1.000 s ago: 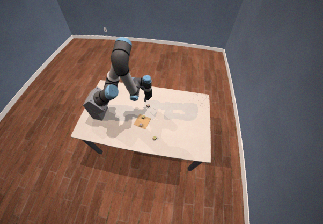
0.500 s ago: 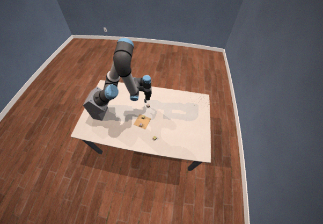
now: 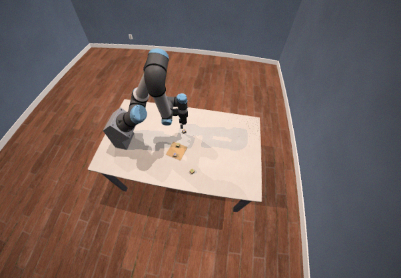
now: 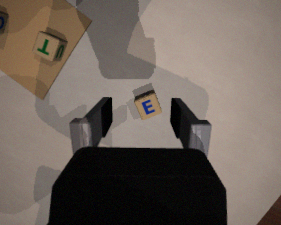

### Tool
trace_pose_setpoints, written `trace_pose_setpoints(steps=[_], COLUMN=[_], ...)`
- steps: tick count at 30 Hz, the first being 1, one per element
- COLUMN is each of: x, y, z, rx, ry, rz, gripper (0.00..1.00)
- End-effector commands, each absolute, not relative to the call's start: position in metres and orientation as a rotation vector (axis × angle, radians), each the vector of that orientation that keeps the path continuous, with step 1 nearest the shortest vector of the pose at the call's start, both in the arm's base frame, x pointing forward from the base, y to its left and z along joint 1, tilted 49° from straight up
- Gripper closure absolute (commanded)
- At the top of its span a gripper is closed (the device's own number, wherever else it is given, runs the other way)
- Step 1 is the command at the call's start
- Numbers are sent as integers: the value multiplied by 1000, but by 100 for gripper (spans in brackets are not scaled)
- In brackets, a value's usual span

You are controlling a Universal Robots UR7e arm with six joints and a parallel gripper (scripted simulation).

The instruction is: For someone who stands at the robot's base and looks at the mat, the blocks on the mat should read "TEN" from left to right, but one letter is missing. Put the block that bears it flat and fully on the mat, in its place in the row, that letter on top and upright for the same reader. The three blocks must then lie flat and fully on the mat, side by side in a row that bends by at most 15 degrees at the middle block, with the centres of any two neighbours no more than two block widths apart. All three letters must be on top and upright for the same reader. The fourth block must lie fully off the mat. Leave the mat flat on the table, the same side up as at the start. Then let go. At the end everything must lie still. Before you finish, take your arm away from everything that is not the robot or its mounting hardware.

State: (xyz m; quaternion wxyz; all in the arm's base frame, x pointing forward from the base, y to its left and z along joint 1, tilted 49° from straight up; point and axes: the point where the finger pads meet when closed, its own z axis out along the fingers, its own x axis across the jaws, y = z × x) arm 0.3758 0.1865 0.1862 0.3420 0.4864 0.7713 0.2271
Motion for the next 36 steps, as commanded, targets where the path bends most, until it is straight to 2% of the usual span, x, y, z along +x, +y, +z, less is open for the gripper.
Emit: trace_pose_setpoints(steps=[1, 36], x=[378, 396], y=[185, 187], z=[185, 181], rx=[1114, -114], ry=[2073, 2292], rz=[524, -27], gripper=[0, 0])
